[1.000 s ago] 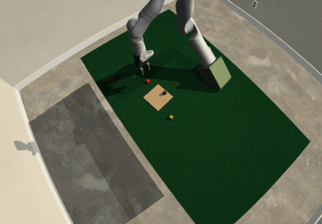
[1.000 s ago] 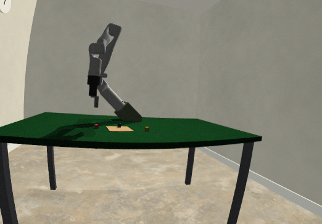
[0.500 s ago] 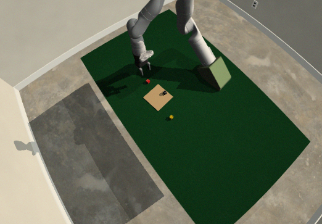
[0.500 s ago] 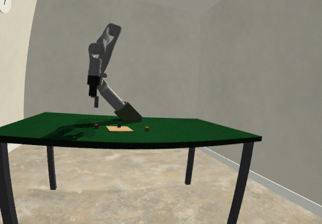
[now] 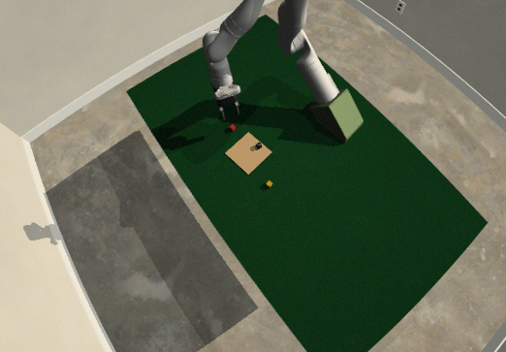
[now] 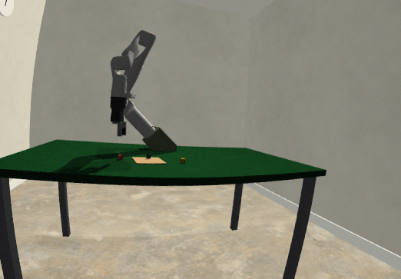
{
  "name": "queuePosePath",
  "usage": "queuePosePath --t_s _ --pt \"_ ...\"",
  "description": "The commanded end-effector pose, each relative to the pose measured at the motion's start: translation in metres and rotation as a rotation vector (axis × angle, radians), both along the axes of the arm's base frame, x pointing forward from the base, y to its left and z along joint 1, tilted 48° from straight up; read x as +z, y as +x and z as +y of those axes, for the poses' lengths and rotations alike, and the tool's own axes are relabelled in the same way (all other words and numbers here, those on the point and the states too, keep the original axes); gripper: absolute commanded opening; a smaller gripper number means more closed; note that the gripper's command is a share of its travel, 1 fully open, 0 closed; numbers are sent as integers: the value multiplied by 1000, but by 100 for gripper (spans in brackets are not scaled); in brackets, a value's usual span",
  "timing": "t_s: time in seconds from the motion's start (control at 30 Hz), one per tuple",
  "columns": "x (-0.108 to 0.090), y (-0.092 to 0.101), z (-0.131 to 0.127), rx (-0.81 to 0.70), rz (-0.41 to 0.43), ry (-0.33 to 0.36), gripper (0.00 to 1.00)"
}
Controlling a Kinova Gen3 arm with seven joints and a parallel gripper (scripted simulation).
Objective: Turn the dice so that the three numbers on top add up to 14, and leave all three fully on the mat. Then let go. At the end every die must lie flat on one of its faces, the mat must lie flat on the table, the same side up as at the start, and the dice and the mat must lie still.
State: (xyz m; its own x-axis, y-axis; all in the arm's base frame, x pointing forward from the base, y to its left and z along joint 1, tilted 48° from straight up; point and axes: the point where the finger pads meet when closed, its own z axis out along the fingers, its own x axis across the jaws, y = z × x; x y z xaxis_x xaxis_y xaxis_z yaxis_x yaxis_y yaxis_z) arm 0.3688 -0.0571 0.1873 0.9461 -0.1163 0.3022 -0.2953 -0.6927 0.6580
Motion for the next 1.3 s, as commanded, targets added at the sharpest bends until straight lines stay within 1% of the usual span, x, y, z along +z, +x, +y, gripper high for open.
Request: queuePosePath --t_s 0.0,0.23,0.3,0.5,0.67,0.8,1.07,1.1,1.27 --pt "-4 -3 -6 -85 -68 -7 100" --pt "-13 -1 -14 -350 -344 43 100" --pt "-13 -1 -14 -350 -344 43 100" --pt "-18 3 -20 -539 -560 84 100" --pt "-19 5 -24 -640 -685 109 100" --pt "-20 7 -26 -682 -738 120 100" --pt "-20 7 -27 -695 -756 124 100" --pt "-20 7 -27 -695 -756 124 70" --pt "-20 7 -27 -695 -756 124 70"
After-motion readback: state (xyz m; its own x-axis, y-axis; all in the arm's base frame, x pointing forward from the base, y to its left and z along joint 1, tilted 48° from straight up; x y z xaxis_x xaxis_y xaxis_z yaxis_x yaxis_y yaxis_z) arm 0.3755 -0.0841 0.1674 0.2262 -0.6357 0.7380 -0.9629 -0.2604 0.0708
